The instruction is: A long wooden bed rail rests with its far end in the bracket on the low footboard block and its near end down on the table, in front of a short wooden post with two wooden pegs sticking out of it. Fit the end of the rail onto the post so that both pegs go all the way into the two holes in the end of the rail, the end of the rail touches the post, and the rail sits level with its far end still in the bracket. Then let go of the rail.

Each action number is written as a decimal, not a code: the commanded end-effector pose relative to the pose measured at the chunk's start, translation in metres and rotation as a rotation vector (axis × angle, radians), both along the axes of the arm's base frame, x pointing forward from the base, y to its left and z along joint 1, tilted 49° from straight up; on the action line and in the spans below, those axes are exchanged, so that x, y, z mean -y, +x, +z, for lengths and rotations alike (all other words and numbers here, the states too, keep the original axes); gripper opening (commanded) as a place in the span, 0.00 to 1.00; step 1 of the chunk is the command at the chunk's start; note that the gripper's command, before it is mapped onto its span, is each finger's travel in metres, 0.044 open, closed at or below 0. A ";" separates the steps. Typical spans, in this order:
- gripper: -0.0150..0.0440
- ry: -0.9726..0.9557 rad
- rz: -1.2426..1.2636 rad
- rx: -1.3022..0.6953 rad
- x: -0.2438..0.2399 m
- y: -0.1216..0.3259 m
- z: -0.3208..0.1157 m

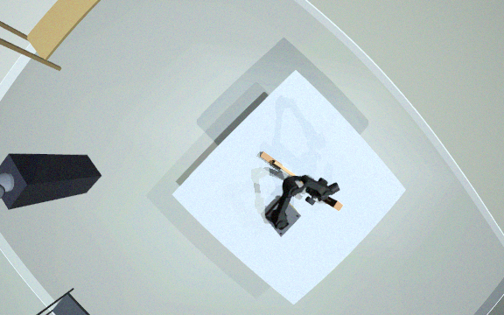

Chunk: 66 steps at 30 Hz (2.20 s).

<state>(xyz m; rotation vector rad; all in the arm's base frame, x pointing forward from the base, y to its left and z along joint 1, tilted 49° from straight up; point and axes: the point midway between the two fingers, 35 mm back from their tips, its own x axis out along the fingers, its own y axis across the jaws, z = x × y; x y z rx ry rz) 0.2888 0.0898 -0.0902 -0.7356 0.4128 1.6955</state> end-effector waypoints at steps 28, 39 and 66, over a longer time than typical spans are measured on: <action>0.25 0.004 -0.006 0.007 0.013 0.005 0.012; 0.25 0.003 -0.006 0.007 0.017 0.005 0.016; 0.25 0.003 -0.006 0.007 0.027 0.007 0.025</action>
